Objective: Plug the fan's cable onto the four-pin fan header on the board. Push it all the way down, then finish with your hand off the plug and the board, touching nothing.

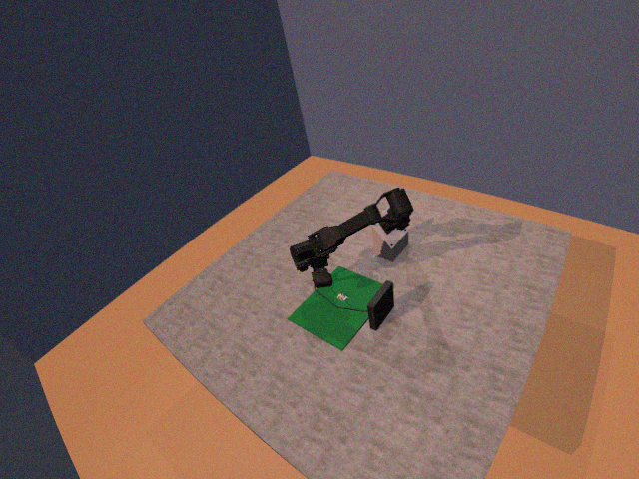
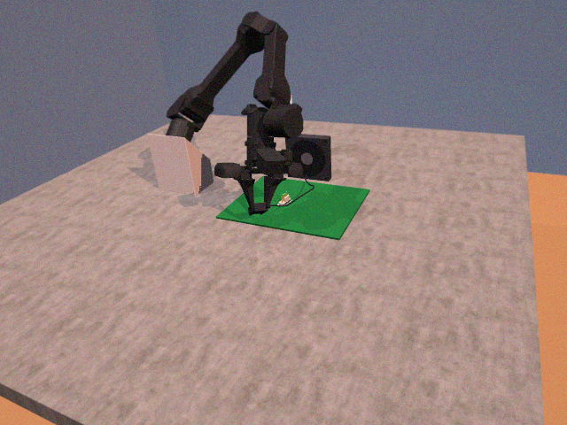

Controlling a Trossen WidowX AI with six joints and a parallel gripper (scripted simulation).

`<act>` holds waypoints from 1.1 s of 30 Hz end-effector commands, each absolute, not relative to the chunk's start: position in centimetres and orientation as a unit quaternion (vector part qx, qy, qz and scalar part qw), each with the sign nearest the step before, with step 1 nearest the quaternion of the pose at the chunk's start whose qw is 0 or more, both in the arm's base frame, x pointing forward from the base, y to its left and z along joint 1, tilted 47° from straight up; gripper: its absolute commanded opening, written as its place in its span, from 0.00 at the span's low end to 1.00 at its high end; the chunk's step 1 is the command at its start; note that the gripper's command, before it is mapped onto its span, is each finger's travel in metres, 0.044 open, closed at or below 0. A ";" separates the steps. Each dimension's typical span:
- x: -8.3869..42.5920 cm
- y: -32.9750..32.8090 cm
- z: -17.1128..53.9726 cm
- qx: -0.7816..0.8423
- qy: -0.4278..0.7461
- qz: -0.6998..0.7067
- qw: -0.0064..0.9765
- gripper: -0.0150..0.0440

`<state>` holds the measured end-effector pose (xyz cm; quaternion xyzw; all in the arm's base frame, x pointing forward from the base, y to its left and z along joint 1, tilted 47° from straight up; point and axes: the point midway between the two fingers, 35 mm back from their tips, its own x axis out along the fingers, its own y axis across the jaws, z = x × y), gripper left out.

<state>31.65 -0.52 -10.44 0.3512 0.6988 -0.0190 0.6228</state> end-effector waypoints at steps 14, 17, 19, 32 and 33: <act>31.8 -0.3 -11.3 0.331 0.665 -0.058 0.667 0.25; 31.8 -0.3 -11.4 0.329 0.659 -0.064 0.673 0.25; 31.8 -0.2 -11.5 0.327 0.655 -0.068 0.678 0.25; 31.8 0.0 -11.8 0.320 0.625 -0.093 0.706 0.25; 31.8 0.0 -11.8 0.320 0.622 -0.095 0.708 0.25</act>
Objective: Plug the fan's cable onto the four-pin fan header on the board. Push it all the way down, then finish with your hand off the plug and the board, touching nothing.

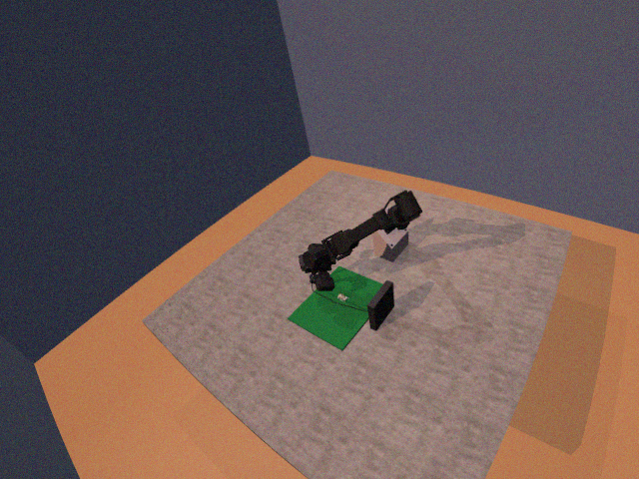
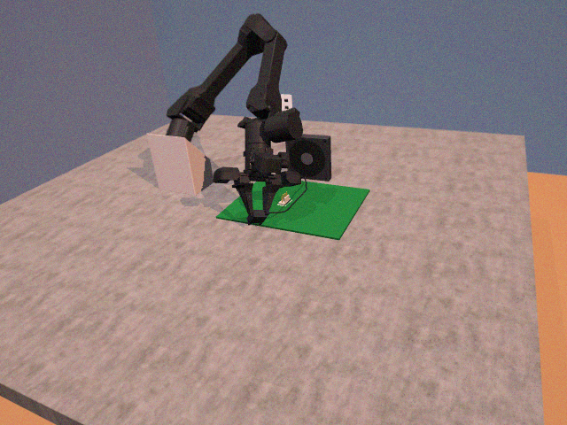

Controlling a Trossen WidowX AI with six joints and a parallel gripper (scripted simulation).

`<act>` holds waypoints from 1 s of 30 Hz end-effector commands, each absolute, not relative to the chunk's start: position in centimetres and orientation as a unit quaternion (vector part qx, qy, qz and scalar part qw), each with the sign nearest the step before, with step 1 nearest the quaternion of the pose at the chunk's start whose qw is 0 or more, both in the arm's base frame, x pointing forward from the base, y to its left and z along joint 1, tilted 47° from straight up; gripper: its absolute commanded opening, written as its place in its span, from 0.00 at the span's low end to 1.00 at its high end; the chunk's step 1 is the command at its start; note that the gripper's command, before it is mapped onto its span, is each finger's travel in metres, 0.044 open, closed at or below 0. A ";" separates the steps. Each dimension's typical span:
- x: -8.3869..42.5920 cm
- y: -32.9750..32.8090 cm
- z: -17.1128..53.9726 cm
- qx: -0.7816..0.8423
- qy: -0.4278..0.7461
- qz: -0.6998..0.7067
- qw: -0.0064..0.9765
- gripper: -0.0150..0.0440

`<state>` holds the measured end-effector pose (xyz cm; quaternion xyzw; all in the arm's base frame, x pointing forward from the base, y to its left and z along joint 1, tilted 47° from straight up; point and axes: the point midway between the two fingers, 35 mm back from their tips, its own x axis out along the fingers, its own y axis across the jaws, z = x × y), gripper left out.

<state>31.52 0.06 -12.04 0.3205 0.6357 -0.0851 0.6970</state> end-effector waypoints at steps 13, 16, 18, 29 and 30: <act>31.7 0.2 -11.8 0.317 0.587 -0.117 0.736 0.25; 31.7 0.2 -11.8 0.317 0.578 -0.122 0.742 0.25; 31.7 0.2 -11.7 0.318 0.572 -0.125 0.746 0.25; 31.6 0.4 -11.4 0.321 0.538 -0.141 0.767 0.25; 31.6 0.4 -11.3 0.321 0.535 -0.142 0.769 0.25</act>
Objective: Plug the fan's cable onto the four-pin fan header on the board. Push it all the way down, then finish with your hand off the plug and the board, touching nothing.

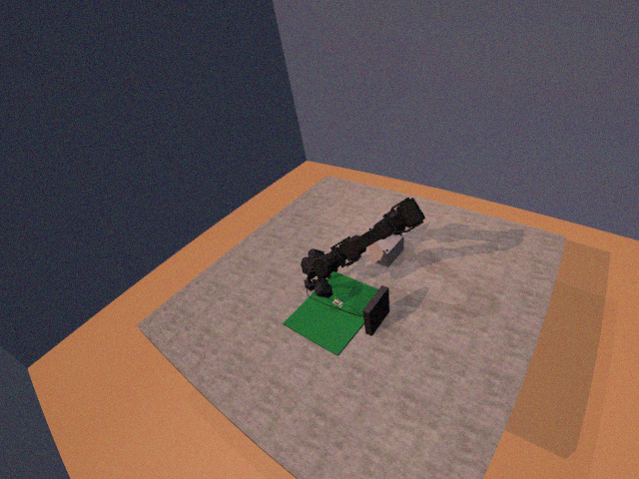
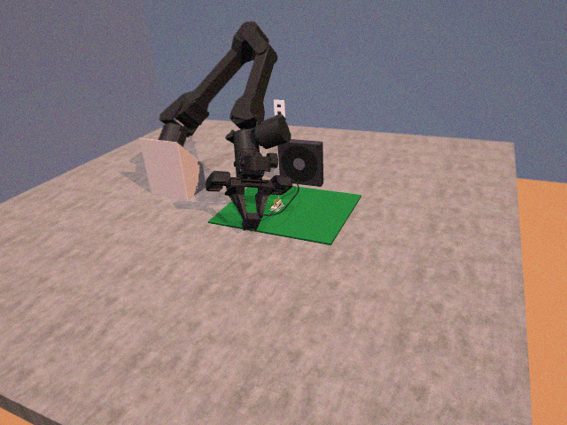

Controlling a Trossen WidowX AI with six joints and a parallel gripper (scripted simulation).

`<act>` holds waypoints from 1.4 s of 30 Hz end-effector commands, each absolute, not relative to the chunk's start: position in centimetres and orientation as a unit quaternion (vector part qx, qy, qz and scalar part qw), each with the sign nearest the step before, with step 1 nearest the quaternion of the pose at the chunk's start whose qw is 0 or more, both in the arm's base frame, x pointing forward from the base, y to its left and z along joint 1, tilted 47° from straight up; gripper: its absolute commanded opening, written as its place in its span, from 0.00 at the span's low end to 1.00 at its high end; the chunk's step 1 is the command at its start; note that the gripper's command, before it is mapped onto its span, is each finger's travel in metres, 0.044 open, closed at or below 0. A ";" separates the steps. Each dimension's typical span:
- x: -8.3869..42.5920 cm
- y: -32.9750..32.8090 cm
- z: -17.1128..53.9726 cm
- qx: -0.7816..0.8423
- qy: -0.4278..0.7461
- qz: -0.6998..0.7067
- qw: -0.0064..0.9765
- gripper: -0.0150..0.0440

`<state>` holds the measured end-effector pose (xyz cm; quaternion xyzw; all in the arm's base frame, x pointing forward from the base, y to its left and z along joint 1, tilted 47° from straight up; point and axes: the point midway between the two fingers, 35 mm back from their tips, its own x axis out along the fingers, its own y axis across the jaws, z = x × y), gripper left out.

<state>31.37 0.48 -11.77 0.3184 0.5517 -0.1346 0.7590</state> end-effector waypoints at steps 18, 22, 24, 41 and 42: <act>31.3 0.6 -10.2 0.335 0.472 -0.163 0.799 0.25; 31.2 0.7 -9.9 0.339 0.458 -0.167 0.805 0.25; 31.1 0.7 -9.8 0.341 0.450 -0.169 0.808 0.25; 30.6 0.8 -8.1 0.364 0.387 -0.180 0.828 0.25; 30.5 0.9 -8.0 0.366 0.383 -0.181 0.829 0.25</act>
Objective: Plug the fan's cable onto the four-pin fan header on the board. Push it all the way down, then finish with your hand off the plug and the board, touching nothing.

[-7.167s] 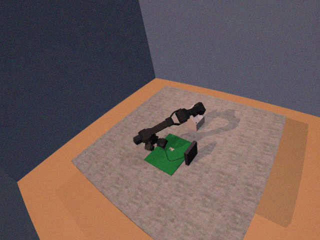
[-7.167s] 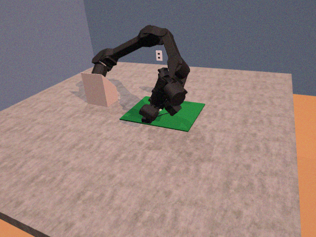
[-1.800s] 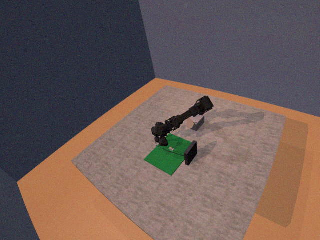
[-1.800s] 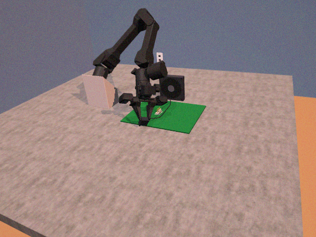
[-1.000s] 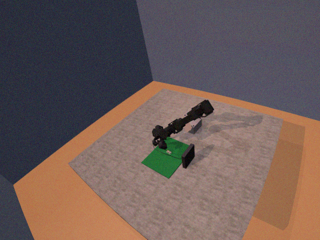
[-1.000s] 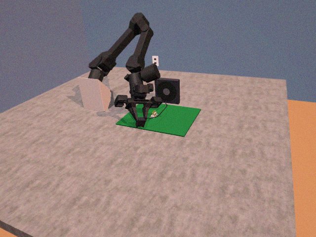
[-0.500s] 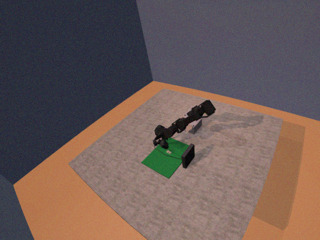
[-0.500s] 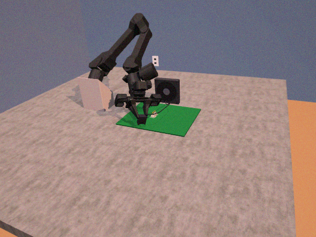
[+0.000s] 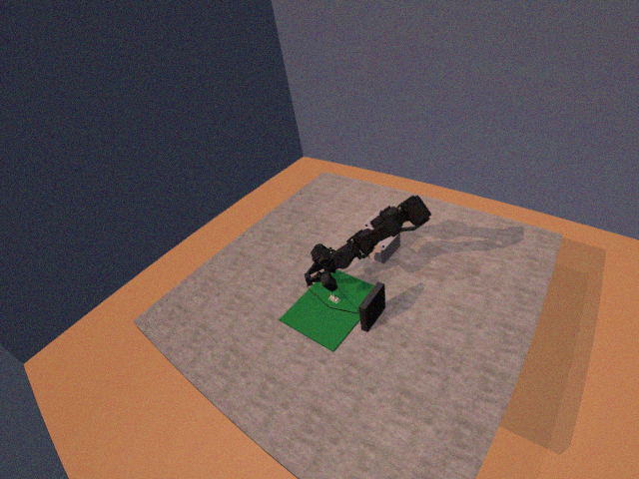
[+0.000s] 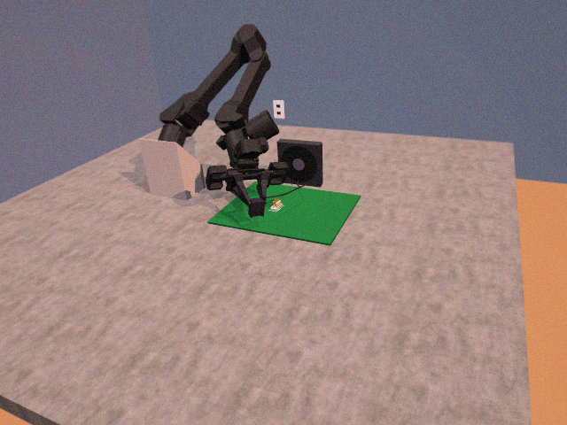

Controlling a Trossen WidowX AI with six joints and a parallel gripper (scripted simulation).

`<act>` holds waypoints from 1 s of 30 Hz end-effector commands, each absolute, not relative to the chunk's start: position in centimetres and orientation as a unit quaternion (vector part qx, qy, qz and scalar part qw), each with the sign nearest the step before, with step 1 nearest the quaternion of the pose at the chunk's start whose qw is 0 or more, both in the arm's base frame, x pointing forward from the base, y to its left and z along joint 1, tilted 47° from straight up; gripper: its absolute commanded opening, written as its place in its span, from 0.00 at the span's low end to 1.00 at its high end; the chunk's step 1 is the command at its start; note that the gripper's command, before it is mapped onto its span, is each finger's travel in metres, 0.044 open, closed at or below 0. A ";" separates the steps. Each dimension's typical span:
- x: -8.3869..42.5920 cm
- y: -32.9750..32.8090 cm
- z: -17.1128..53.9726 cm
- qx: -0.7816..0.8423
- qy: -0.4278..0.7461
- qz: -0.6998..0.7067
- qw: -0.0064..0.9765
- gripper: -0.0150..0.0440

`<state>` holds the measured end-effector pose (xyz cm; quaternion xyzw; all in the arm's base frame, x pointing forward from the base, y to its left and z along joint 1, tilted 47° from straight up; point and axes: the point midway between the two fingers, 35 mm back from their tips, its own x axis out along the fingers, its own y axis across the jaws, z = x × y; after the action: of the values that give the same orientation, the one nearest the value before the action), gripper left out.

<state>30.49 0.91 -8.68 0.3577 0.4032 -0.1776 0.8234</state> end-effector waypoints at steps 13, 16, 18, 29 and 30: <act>29.9 0.9 -6.4 0.388 0.332 -0.186 0.839 0.25; 29.8 0.9 -6.0 0.394 0.321 -0.186 0.841 0.25; 29.7 0.9 -5.7 0.398 0.313 -0.187 0.842 0.25; 29.5 0.7 -5.4 0.399 0.312 -0.186 0.842 0.25; 29.5 0.6 -5.5 0.398 0.313 -0.186 0.842 0.25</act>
<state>29.32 0.87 -5.67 0.4002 0.3119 -0.1877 0.8410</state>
